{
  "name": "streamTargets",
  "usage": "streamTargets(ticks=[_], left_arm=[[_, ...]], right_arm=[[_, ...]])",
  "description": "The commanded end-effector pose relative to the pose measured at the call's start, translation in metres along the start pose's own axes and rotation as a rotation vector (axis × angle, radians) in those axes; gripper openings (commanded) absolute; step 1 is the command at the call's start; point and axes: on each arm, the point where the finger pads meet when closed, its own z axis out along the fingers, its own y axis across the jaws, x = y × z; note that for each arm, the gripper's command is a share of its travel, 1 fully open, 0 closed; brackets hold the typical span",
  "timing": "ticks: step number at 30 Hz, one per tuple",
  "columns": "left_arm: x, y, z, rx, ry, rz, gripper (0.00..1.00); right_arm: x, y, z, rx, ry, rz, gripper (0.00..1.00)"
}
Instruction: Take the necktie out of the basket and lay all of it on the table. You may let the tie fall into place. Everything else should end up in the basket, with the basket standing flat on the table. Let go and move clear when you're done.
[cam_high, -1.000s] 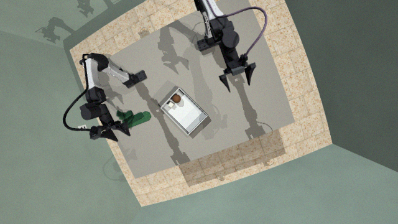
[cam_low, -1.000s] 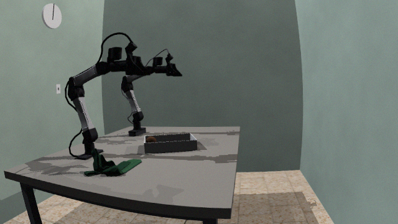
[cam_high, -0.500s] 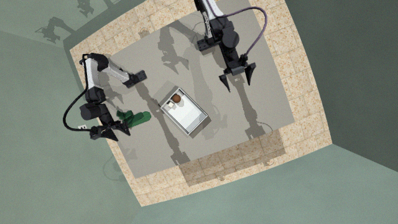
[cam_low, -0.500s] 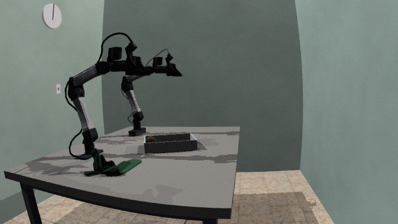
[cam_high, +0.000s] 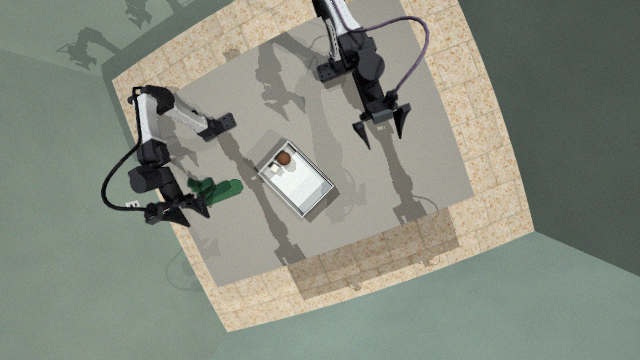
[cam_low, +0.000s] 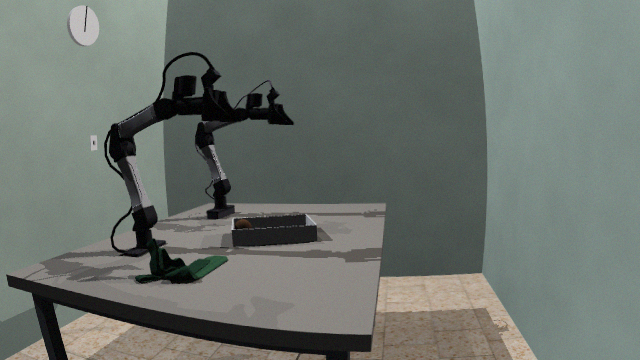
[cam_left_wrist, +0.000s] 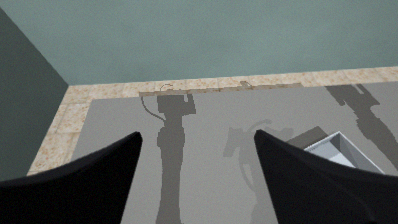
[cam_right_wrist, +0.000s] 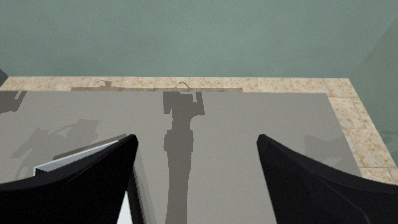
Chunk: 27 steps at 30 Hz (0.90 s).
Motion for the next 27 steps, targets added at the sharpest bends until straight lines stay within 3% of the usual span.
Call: streamTargets(ticks=[1, 27], left_arm=[[-0.009, 0.0, -0.005, -0.001, -0.047, 0.0, 1.0], [0.029, 0.0, -0.003, -0.001, -0.047, 0.0, 1.0]], right_arm=[[-0.006, 0.0, 0.001, 0.005, -0.005, 0.004, 1.0], [-0.006, 0.0, 0.001, 0.005, -0.005, 0.004, 1.0]])
